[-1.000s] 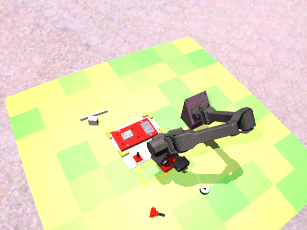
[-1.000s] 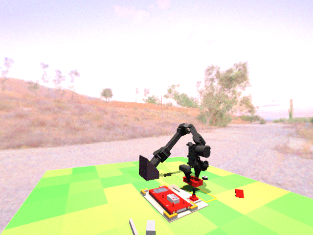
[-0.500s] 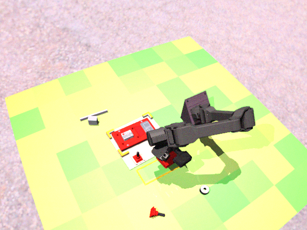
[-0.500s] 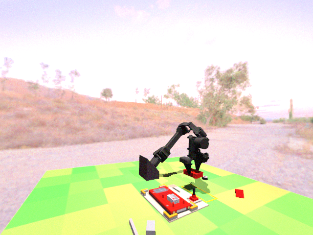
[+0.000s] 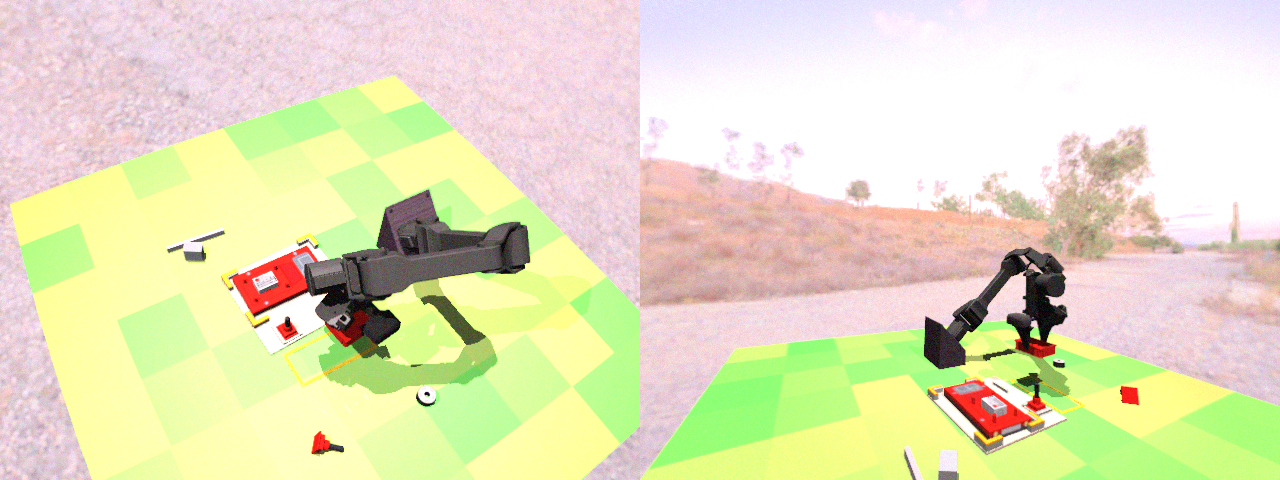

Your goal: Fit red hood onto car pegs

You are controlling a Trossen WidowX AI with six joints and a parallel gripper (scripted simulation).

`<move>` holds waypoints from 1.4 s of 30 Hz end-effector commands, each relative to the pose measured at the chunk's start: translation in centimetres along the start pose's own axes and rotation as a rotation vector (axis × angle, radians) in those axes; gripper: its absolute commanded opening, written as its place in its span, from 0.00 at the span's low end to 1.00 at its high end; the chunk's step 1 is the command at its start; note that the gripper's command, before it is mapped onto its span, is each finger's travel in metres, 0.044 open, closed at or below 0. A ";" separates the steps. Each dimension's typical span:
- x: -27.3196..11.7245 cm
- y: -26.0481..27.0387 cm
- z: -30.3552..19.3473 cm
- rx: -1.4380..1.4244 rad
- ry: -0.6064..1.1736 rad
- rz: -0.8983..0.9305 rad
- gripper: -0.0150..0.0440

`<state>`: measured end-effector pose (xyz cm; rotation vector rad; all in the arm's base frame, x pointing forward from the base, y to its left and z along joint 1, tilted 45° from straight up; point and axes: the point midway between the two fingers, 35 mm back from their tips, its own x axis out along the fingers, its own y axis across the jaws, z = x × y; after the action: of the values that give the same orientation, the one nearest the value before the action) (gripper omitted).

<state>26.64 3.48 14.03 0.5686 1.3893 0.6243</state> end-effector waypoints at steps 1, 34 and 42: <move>-0.1 -0.6 0.4 0.008 -0.003 -0.004 0.25; -1.0 -10.4 5.0 0.083 -0.010 -0.026 0.25; -1.0 -12.9 5.7 0.090 -0.008 -0.026 0.25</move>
<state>32.78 -5.90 6.83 0.6308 1.4194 0.5424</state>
